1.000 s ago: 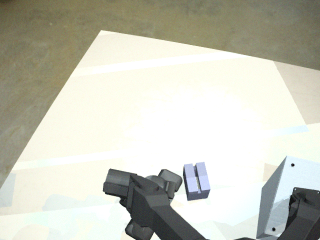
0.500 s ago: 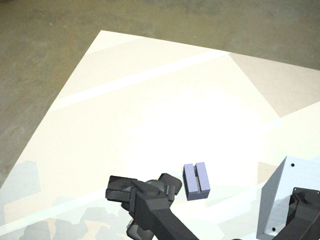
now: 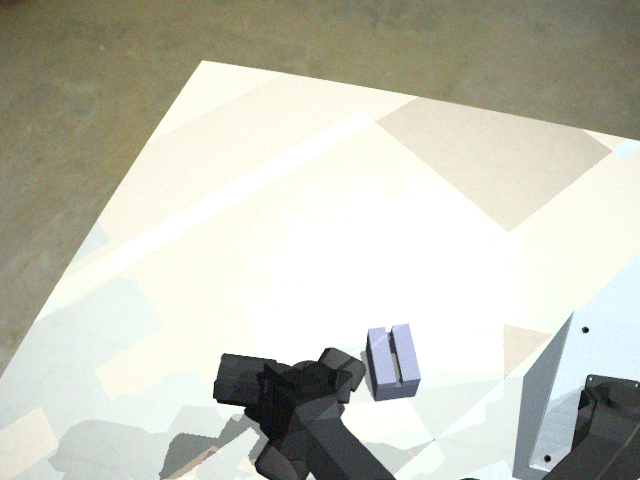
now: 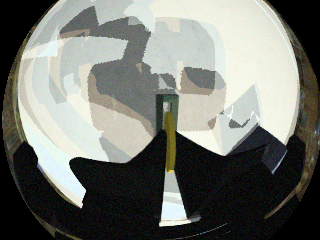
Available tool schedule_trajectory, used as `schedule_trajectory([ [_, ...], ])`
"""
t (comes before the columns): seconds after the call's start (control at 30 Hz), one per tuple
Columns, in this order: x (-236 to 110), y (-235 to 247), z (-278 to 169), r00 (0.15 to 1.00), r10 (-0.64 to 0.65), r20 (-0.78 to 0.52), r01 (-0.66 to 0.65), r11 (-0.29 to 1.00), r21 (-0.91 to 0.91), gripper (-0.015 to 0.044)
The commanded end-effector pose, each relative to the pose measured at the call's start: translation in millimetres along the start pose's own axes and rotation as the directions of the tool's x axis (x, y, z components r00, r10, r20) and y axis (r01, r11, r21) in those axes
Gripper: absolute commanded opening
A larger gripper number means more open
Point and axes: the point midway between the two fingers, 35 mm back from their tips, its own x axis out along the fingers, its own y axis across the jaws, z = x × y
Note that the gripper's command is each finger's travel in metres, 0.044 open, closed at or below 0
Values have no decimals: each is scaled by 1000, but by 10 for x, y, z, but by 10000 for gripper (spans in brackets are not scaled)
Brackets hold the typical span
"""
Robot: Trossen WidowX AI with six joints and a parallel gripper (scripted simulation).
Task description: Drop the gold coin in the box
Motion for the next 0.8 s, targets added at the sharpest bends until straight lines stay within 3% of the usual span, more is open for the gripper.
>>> schedule_trajectory([
  [0.0, 4, -3, 0, 1000, -1, 0, 1, 1000, 4, 0],
  [0.77, -490, -6, 40, 1000, -6, 2, 6, 1000, 3, 0],
])
